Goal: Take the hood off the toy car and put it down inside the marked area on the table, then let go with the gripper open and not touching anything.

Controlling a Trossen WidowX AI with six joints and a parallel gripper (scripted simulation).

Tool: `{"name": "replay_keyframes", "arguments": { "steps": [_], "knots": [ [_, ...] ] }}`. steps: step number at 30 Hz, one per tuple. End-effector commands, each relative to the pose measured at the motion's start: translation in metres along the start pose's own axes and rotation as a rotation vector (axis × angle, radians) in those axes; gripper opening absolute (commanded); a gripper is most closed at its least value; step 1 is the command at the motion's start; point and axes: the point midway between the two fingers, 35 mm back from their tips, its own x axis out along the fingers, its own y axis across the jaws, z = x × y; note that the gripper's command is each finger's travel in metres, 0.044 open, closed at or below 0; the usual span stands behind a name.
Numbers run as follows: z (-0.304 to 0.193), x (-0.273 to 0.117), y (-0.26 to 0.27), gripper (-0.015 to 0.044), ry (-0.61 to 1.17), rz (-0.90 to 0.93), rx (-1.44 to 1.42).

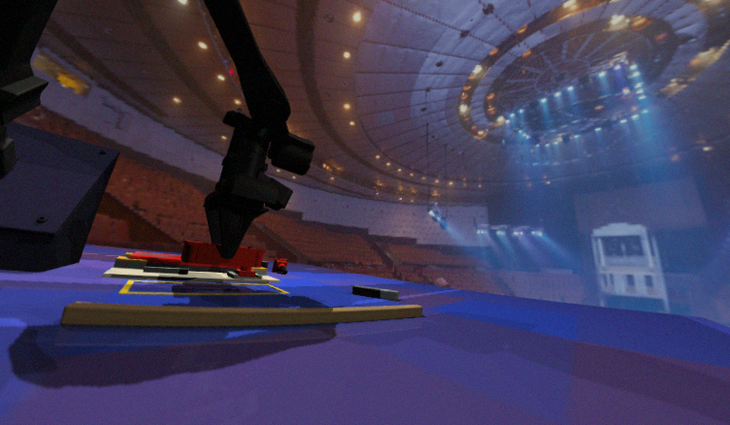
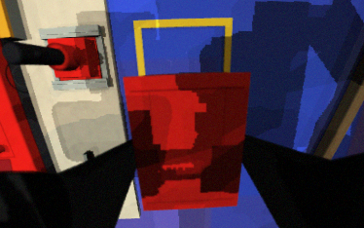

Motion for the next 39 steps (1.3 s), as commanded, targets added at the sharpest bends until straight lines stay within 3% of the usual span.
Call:
{"name": "replay_keyframes", "arguments": {
  "steps": [1, 39],
  "knots": [
    [-0.001, 0.003, 0.001, 0.0, 0.001, -0.005, -0.009],
    [-0.003, 0.023, -0.001, 0.0, 0.002, -0.008, -0.009]
  ]
}}
